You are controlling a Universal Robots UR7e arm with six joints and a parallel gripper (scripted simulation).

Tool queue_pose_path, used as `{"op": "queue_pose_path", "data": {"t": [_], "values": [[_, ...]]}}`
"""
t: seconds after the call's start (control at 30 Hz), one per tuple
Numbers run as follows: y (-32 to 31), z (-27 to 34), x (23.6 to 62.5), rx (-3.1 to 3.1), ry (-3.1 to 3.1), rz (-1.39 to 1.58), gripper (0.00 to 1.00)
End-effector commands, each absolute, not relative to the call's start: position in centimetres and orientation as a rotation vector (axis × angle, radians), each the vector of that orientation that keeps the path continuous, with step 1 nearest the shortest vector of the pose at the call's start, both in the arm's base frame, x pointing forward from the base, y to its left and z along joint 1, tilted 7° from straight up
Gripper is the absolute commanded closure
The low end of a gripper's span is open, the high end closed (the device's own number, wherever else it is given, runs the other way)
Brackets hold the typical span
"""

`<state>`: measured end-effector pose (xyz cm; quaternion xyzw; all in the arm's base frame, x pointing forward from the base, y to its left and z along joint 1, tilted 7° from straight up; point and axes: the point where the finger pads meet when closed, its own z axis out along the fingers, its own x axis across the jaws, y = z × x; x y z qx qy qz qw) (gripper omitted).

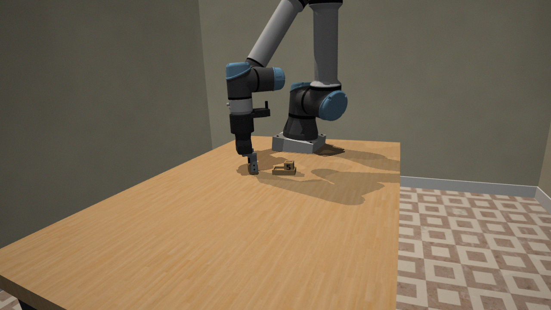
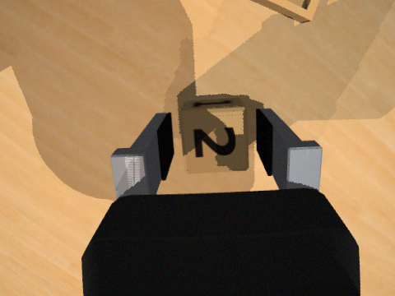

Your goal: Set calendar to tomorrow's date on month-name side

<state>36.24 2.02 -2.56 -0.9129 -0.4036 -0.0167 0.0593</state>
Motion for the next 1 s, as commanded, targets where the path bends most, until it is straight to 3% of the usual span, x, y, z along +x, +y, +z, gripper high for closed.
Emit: {"op": "queue_pose_path", "data": {"t": [0.0,0.9,0.93,0.97], "values": [[2.0,-2.3,36.3,-2.765,-1.223,-0.052,0.13],[0.9,6.3,36.4,-2.765,-1.223,-0.052,0.13],[0.9,6.3,36.4,-2.765,-1.223,-0.052,0.00],[0.9,6.3,36.4,-2.765,-1.223,-0.052,0.00]]}}
